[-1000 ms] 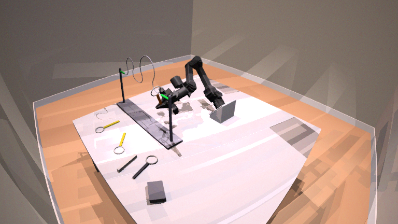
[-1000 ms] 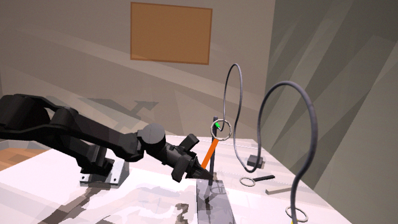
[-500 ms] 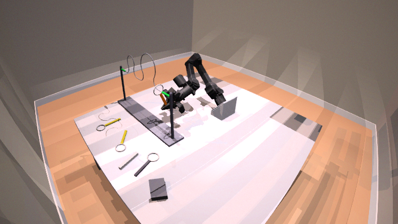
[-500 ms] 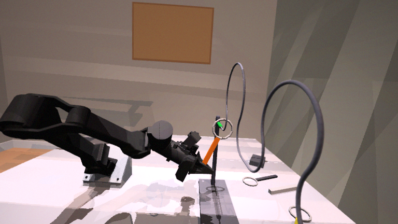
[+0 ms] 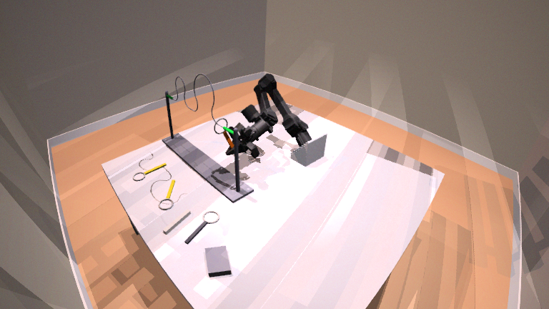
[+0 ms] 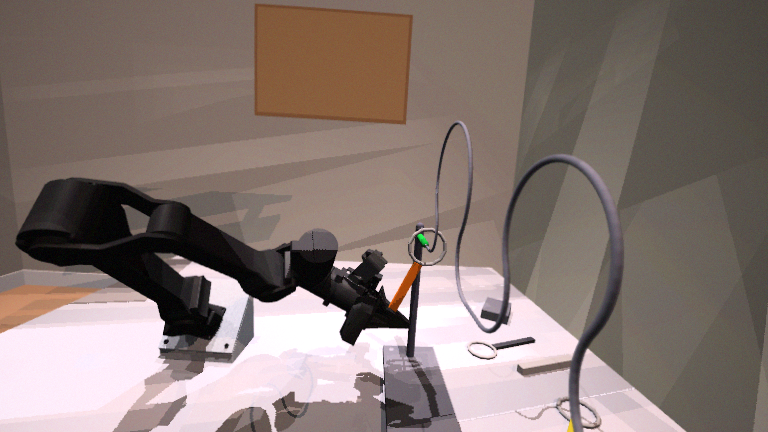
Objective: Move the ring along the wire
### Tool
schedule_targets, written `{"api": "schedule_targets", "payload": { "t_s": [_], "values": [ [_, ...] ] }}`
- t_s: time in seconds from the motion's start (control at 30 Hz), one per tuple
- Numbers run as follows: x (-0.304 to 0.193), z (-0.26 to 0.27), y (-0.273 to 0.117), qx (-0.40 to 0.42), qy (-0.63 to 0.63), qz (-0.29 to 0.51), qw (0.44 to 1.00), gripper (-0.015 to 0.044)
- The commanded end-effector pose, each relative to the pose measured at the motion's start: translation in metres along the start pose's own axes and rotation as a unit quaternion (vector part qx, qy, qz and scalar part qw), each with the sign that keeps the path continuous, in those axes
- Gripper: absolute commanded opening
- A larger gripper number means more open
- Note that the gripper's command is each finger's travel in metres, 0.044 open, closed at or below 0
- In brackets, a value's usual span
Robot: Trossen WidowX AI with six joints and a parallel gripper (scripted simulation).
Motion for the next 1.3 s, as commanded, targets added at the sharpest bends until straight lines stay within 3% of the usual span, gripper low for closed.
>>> {"api": "schedule_targets", "payload": {
  "t_s": [0.0, 1.27],
  "values": [
    [-0.001, 0.006, -0.001, 0.001, 0.005, 0.001, 1.0, -0.015],
    [-0.008, 0.036, -0.001, 0.002, 0.007, 0.001, 1.0, -0.015]
  ]
}}
Point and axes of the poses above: the point midway between the two fingers, 35 mm back from their tips, its own y axis out along the fingers, its own z axis across the jaws, x = y × z, the point moved 5 cm from there along -y, back along the fingers, and after that the axes turned 1 degree about y, right-handed, at the moved point
